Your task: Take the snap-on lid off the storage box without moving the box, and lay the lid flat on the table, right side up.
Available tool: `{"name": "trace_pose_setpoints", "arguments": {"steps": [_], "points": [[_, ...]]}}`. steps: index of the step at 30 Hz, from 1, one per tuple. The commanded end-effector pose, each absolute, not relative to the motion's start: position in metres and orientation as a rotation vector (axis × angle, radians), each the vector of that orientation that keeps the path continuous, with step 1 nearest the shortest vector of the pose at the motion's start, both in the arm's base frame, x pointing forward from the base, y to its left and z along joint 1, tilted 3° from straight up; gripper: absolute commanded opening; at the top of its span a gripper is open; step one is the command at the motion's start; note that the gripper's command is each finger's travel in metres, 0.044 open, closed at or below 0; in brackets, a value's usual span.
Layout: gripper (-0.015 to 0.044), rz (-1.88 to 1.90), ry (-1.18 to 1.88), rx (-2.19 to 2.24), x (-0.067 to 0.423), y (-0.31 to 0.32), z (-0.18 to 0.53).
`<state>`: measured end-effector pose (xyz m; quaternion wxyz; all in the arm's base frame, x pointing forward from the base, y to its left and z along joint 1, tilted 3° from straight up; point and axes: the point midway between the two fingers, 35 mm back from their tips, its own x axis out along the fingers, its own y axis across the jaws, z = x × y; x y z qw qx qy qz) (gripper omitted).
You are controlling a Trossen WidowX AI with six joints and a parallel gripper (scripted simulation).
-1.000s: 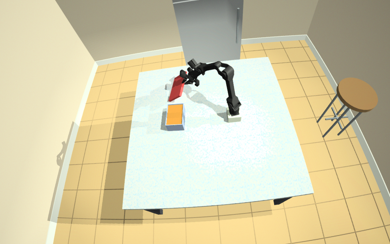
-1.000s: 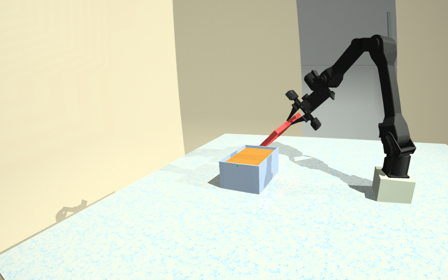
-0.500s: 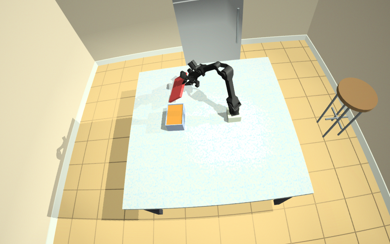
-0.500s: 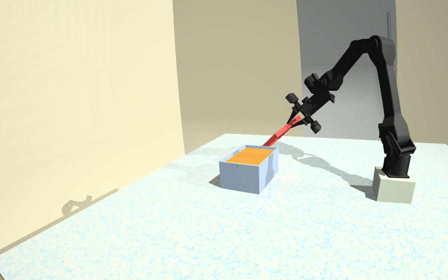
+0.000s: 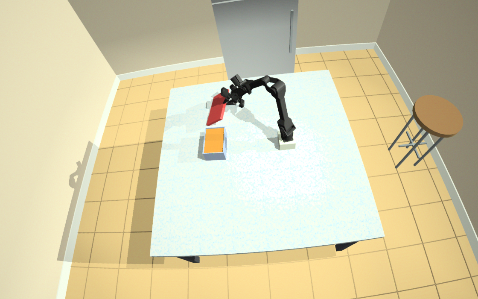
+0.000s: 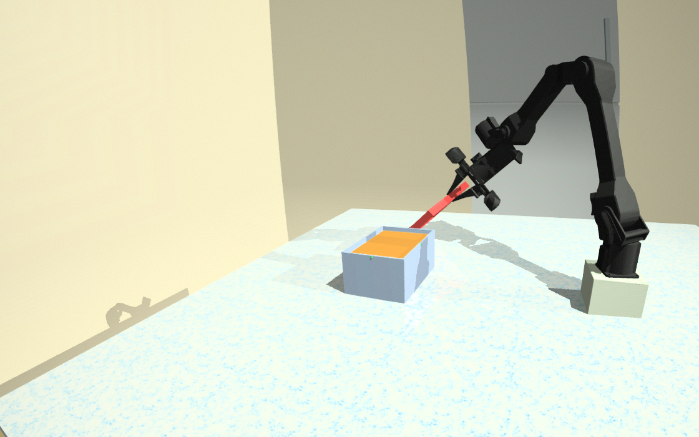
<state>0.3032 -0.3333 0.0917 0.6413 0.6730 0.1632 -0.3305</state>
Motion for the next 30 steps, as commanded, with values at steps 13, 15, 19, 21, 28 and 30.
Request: {"name": "trace_pose_setpoints", "arguments": {"steps": [13,15,19,21,28,30], "points": [[0.0000,-0.750,0.375,1.531,0.303,-0.333,0.078],[0.0000,-0.750,0.375,1.531,0.303,-0.333,0.076],[0.0000,-0.750,0.375,1.531,0.303,-0.333,0.073],[0.0000,-0.750,0.375,1.531,0.303,-0.333,0.072],[0.0000,-0.750,0.375,1.531,0.303,-0.334,0.066],[0.0000,-0.750,0.375,1.531,0.303,-0.334,0.064]]}}
